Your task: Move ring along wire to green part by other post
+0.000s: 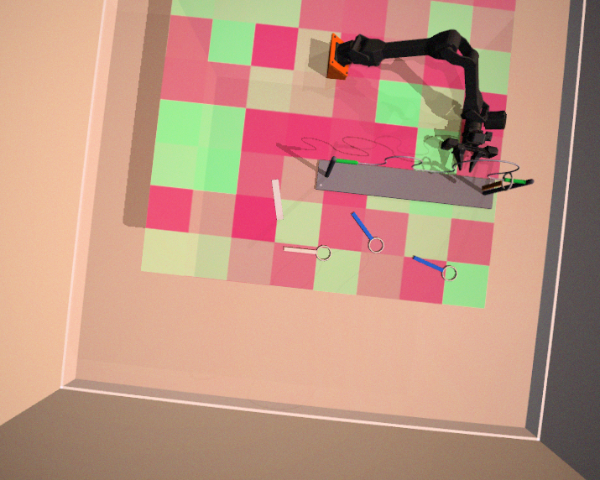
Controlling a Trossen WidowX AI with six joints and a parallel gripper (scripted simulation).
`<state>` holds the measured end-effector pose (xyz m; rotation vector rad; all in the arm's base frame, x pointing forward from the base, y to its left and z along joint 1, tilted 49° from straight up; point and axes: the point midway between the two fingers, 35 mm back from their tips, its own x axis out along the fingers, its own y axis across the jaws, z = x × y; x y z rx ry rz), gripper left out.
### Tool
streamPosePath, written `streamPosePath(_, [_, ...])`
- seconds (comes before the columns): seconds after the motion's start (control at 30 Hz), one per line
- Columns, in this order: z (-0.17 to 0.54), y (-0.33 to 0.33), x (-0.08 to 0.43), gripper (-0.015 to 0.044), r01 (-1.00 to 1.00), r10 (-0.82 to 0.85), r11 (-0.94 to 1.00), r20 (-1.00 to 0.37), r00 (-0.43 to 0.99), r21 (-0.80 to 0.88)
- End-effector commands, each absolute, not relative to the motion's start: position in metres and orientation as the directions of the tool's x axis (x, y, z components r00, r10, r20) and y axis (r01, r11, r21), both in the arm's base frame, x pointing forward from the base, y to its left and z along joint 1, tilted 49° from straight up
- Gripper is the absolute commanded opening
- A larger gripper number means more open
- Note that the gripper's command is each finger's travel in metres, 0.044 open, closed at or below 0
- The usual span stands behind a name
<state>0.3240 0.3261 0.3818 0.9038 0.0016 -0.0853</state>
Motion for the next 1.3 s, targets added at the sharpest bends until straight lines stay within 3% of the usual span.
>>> streamPosePath(0.0, [0.421,0.340,0.297,0.0160,-0.002,-0.003,0.616,0.005,1.000,0.788])
streamPosePath(0.17, [0.424,0.340,0.296,0.0160,-0.006,0.001,0.617,0.007,1.000,0.787])
streamPosePath(0.43, [0.460,0.307,0.342,0.0160,-0.011,0.001,0.619,0.014,1.000,0.786])
streamPosePath(1.27, [0.462,0.309,0.373,0.0160,-0.013,0.001,0.620,0.016,1.000,0.785])
